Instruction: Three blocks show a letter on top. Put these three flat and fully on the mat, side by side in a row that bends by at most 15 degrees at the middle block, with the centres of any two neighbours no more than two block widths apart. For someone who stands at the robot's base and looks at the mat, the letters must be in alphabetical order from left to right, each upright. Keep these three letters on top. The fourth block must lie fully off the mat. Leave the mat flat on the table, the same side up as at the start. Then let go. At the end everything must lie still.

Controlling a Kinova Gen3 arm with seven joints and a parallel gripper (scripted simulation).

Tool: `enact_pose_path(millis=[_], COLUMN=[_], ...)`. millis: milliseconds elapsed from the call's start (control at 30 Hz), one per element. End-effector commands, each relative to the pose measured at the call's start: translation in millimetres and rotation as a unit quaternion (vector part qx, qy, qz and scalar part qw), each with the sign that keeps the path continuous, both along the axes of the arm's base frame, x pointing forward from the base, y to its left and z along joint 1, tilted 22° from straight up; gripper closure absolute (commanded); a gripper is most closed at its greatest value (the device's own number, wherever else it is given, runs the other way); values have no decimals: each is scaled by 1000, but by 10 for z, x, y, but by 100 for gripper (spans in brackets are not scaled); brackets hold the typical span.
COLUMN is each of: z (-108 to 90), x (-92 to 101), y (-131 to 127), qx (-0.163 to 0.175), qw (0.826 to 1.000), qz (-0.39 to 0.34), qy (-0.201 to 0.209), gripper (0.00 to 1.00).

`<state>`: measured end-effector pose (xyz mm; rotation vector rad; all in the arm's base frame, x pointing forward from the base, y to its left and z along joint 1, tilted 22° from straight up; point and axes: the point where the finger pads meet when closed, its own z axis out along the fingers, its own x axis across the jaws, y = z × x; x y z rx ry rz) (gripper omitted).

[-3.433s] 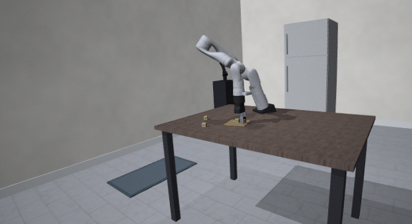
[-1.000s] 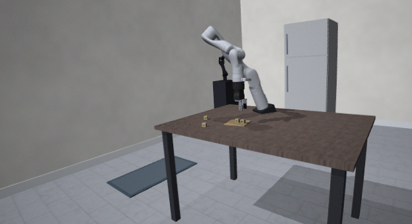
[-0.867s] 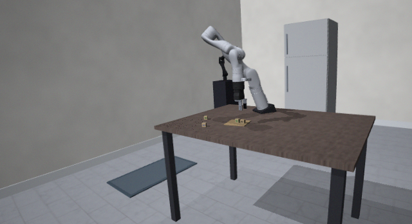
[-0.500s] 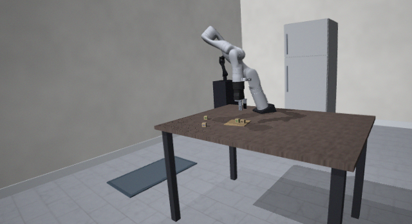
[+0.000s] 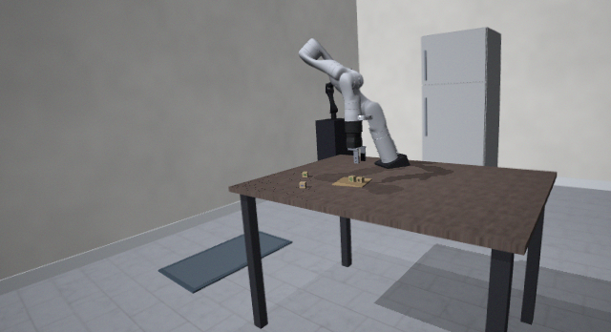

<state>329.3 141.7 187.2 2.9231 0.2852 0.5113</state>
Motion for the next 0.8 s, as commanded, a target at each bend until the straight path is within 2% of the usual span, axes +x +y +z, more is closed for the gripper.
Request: enact_pose_path(millis=[0, 300, 767], z=[15, 23, 51], x=[5, 39, 157], y=[-17, -47, -165], qx=[2, 14, 53], qw=[1000, 999, 986], qz=[-13, -46, -159], qy=[0, -3, -11], gripper=[0, 0, 0])
